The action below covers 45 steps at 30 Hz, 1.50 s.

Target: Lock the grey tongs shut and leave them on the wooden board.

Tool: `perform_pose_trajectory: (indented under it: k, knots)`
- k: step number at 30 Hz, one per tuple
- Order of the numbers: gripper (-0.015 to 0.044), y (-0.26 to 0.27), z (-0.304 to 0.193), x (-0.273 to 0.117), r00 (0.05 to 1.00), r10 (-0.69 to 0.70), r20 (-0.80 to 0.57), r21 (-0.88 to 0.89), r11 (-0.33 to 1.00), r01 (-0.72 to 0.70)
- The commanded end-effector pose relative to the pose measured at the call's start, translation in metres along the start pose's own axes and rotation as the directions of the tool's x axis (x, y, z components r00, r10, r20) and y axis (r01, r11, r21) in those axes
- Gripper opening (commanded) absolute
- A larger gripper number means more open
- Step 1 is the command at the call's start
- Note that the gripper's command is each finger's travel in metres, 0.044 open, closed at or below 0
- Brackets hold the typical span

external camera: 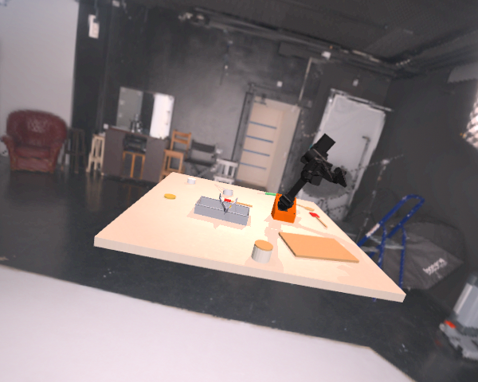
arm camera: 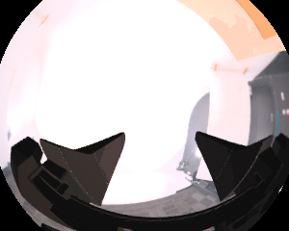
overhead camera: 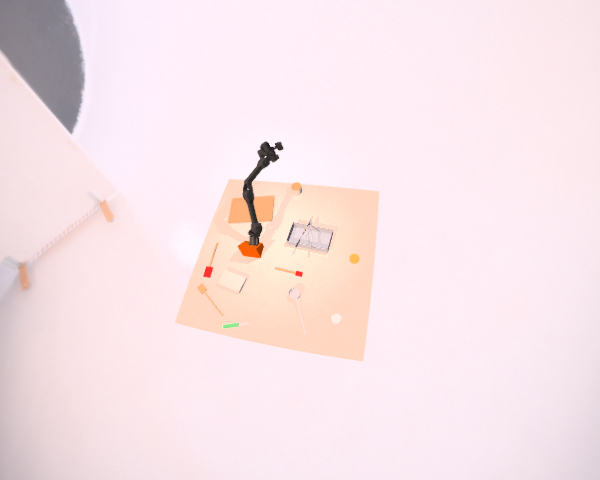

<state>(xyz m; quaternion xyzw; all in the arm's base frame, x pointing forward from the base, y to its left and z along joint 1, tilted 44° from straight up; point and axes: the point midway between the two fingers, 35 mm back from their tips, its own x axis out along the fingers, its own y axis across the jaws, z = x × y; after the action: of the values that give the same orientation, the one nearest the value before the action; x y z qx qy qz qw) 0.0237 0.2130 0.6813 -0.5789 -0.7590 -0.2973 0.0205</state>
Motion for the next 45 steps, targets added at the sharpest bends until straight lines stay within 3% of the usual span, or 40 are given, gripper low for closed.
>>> perform_pose_trajectory:
  k: [1,15,24,28,36,41,45]
  knots:
    - [0.0426,0.000,0.000,0.000,1.000,0.000,0.000,0.000,1.000,0.000]
    - [0.0440,0.058,0.067,-0.010,0.968,0.197,0.154,0.296,0.926,-0.236]
    - [0.0440,0.110,0.145,-0.041,0.882,0.313,0.352,0.514,0.723,-0.462]
    - [0.0440,0.137,0.199,-0.073,0.800,0.351,0.487,0.615,0.513,-0.599]
    - [0.0440,0.171,0.302,-0.169,0.582,0.352,0.733,0.641,-0.072,-0.765]
    - [0.0440,0.169,0.358,-0.243,0.441,0.279,0.853,0.521,-0.491,-0.698]
    - [0.0440,0.154,0.394,-0.304,0.348,0.183,0.920,0.350,-0.781,-0.517]
